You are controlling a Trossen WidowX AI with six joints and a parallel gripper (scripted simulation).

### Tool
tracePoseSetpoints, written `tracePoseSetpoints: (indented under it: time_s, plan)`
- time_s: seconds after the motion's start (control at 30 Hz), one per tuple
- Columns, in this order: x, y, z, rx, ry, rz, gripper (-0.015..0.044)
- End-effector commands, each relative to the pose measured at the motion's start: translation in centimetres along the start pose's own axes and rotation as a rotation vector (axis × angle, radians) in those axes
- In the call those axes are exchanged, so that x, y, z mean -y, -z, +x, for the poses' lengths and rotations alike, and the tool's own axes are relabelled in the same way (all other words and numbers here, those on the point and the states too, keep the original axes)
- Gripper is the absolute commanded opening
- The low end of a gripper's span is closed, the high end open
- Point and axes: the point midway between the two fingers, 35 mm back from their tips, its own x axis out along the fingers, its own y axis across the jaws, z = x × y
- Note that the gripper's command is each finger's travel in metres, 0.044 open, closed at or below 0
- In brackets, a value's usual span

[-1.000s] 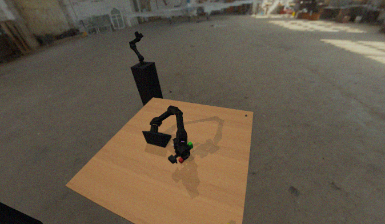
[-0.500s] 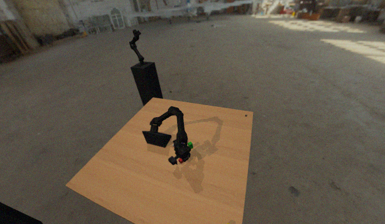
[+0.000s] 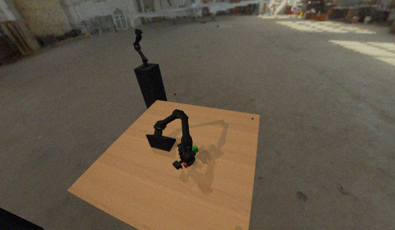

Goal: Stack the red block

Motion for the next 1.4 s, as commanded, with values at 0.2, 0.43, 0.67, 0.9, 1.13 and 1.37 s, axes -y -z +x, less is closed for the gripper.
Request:
tracePoseSetpoints:
  time_s: [0.2,0.43,0.67,0.9,1.13,1.37]
  plan:
    - [0.0,0.1,0.0,-0.003,-0.004,0.005,0.0151]
    - [0.0,0.1,0.0,-0.003,-0.004,0.005,0.0065]
    - [0.0,0.0,-1.7,-0.002,-0.003,0.005,0.0]
    - [0.1,0.0,-5.3,-0.002,-0.001,0.005,0.0]
    - [0.1,0.0,-8.5,-0.002,0.0,0.006,0.0]
    - [0.1,0.0,-11.5,-0.002,0.002,0.006,0.0]
